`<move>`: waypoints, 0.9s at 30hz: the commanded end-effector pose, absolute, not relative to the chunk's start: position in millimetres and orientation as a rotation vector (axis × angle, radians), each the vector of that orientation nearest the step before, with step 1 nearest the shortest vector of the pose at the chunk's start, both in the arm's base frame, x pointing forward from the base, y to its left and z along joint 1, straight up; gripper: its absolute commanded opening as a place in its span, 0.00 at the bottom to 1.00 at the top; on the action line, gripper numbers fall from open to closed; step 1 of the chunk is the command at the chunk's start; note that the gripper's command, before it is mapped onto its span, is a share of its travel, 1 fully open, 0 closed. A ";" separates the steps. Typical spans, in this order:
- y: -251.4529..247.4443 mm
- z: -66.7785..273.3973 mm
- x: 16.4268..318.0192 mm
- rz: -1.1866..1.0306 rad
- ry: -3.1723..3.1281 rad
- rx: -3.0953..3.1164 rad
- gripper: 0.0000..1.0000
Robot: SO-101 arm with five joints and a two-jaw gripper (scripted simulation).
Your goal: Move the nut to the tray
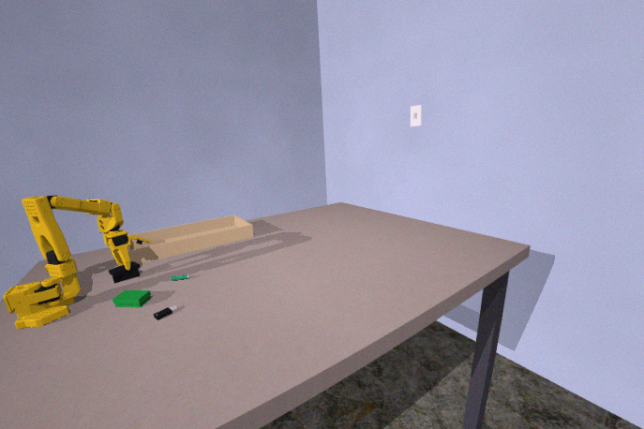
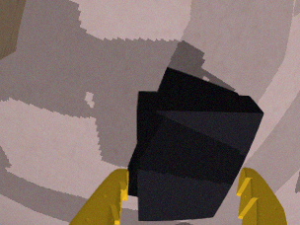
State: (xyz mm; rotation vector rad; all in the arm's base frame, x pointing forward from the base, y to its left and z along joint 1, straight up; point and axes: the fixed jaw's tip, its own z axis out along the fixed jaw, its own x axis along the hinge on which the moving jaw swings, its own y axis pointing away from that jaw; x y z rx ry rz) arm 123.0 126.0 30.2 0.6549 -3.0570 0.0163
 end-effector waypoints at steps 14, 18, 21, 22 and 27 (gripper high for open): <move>128.3 26.8 122.7 0.000 -3.071 0.663 0.29; 128.1 25.6 122.5 0.000 -3.071 0.663 0.29; 128.1 25.6 122.5 0.000 -3.071 0.663 0.29; 128.1 25.6 122.5 0.000 -3.071 0.663 0.29; 128.1 25.6 122.5 0.000 -3.071 0.663 0.29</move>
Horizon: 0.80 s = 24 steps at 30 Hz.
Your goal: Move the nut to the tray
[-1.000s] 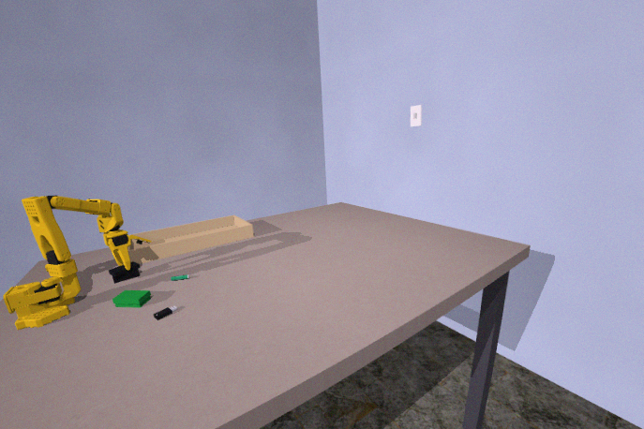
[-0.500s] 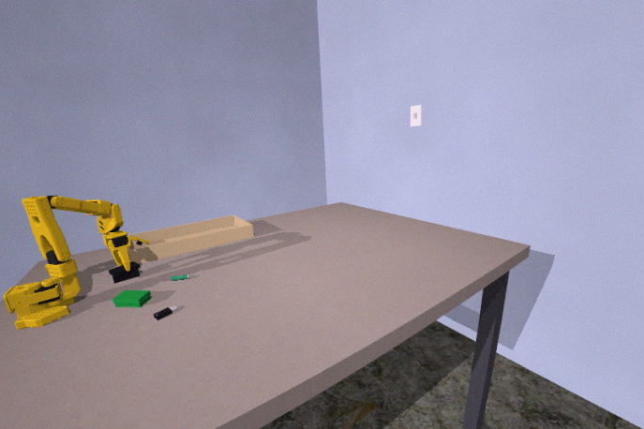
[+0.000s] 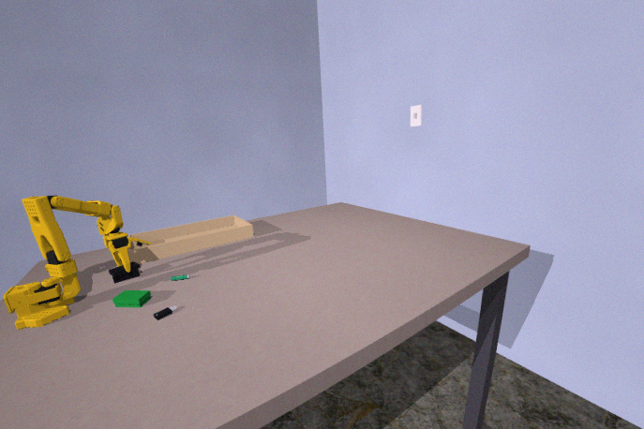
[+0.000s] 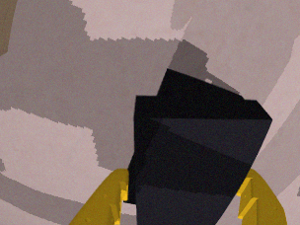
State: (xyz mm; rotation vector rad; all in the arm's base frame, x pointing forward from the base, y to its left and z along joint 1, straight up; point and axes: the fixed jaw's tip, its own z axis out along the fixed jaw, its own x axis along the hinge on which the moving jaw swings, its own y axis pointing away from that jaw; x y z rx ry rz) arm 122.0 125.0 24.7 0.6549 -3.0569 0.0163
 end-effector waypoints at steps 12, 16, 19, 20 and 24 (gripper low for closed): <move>128.1 25.6 122.5 0.000 -3.071 0.663 0.29; 128.1 25.6 122.5 0.000 -3.071 0.663 0.29; 128.1 25.6 122.5 0.000 -3.071 0.663 0.28; 128.1 25.6 122.5 0.000 -3.071 0.663 0.28; 128.1 25.6 122.5 0.000 -3.071 0.663 0.26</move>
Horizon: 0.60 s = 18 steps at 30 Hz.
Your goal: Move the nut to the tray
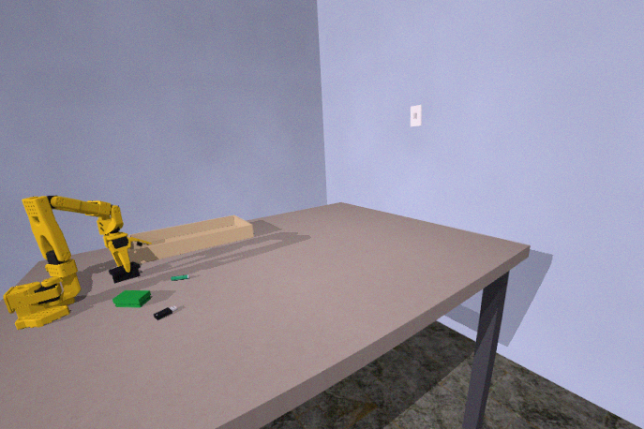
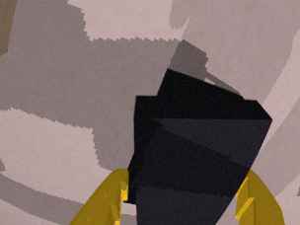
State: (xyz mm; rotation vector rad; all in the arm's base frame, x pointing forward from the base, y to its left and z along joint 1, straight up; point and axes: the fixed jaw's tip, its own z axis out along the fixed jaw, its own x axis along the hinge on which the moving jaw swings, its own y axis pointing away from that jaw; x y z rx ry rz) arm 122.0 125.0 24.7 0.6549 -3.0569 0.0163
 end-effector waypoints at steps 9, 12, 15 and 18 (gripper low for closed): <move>128.1 25.6 122.5 0.000 -3.071 0.663 0.23; 128.1 25.6 122.5 0.000 -3.071 0.663 0.22; 128.1 25.6 122.5 0.000 -3.071 0.663 0.22; 128.1 25.6 122.5 0.000 -3.071 0.663 0.21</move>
